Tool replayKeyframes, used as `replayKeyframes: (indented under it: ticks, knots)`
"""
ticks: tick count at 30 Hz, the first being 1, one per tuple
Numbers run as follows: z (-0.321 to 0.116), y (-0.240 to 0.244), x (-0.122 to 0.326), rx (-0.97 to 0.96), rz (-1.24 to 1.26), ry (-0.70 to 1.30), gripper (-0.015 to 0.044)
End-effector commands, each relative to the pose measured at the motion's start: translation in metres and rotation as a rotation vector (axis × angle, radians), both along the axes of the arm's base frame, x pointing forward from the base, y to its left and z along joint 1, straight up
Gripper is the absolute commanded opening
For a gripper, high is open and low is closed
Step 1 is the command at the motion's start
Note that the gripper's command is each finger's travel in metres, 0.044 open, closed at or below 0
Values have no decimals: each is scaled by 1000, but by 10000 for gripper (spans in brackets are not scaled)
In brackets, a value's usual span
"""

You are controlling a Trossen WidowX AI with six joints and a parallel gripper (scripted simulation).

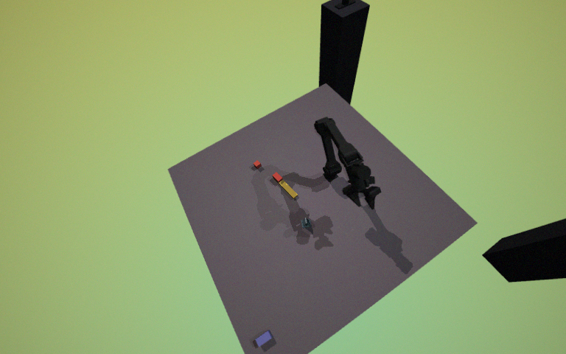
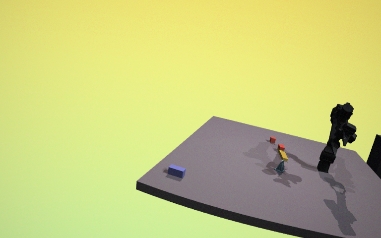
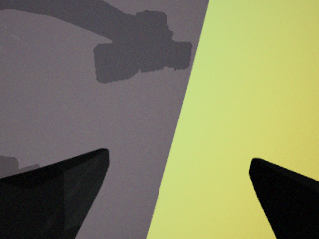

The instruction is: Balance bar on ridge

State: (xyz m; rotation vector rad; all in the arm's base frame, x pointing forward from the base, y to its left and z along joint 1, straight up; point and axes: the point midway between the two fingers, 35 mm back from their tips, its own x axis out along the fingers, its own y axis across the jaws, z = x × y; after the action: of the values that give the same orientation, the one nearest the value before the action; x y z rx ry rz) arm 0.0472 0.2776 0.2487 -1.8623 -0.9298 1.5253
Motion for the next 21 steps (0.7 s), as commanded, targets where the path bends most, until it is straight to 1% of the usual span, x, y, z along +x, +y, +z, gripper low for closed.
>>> replayKeyframes:
  ticks: [1, 3, 4, 21]
  knots:
    - [0, 0, 1, -1, -2, 0, 374]
    - [-2, -1, 6, -11, -22, 0, 321]
    - [-3, -1, 11, -19, -36, 0, 315]
    - [-20, -22, 79, -127, -291, 43, 315]
